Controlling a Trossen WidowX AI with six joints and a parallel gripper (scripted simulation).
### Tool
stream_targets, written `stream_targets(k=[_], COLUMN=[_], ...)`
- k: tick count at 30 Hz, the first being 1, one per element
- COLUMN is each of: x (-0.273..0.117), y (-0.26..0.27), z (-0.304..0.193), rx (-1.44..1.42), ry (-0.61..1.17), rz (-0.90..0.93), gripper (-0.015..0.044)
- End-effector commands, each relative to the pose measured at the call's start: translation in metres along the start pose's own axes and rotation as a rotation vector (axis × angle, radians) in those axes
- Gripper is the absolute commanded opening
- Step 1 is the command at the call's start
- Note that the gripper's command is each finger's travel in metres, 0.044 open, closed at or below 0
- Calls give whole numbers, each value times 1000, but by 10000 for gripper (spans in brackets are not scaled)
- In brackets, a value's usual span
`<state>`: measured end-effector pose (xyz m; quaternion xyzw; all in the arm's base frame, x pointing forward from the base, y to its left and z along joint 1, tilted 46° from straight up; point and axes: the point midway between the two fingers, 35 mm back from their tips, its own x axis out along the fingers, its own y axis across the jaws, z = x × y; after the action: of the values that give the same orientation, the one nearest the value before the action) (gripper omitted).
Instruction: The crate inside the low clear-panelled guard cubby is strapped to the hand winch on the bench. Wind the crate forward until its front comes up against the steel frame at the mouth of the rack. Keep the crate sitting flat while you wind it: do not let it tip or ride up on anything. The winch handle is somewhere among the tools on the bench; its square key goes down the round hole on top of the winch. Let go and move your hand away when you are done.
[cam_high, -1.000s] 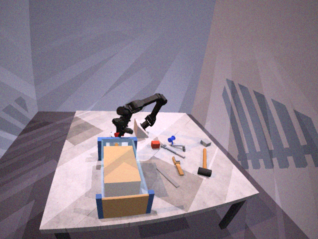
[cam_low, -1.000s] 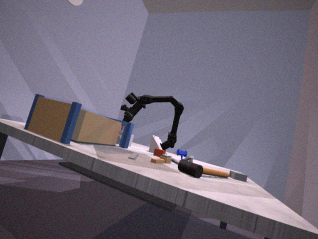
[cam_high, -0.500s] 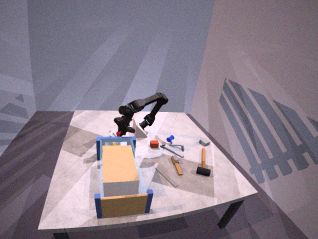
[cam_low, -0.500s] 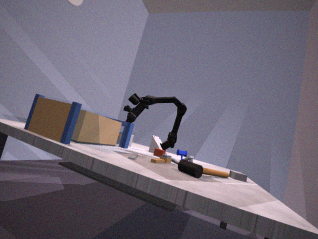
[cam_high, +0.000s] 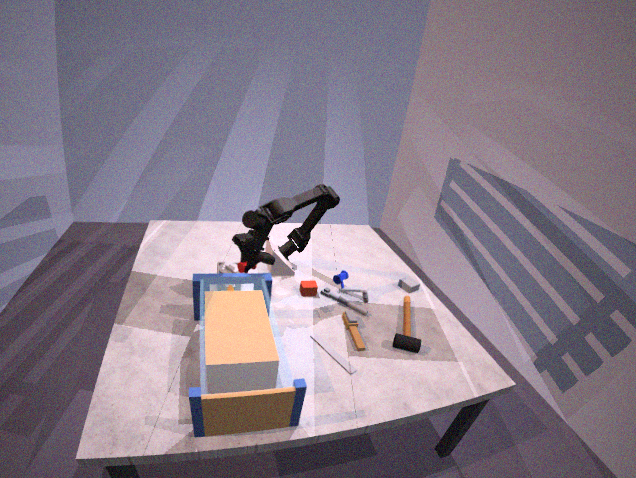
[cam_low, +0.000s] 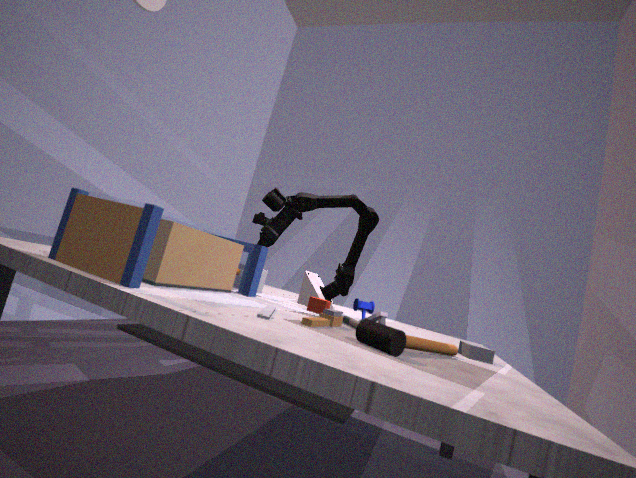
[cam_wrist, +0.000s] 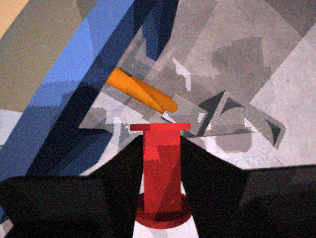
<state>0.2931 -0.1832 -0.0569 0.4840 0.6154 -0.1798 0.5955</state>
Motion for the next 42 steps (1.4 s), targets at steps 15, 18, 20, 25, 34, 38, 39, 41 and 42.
stream_targets(k=[15,18,20,25,34,38,39,41,42], x=[-9,-10,-11,-14,-19,-20,-21,-22,-22], y=[-8,-9,-10,-14,-21,-24,-25,-27,-28], z=[-29,-33,-35,-40,-49,-53,-54,-56,-57], rx=[12,12,12,12,12,13,13,13,13], ry=[28,28,28,29,29,30,30,30,30], rz=[-2,-2,-2,-2,-3,-3,-3,-3,-3], gripper=[0,0,0,0,0,0,0,0,0])
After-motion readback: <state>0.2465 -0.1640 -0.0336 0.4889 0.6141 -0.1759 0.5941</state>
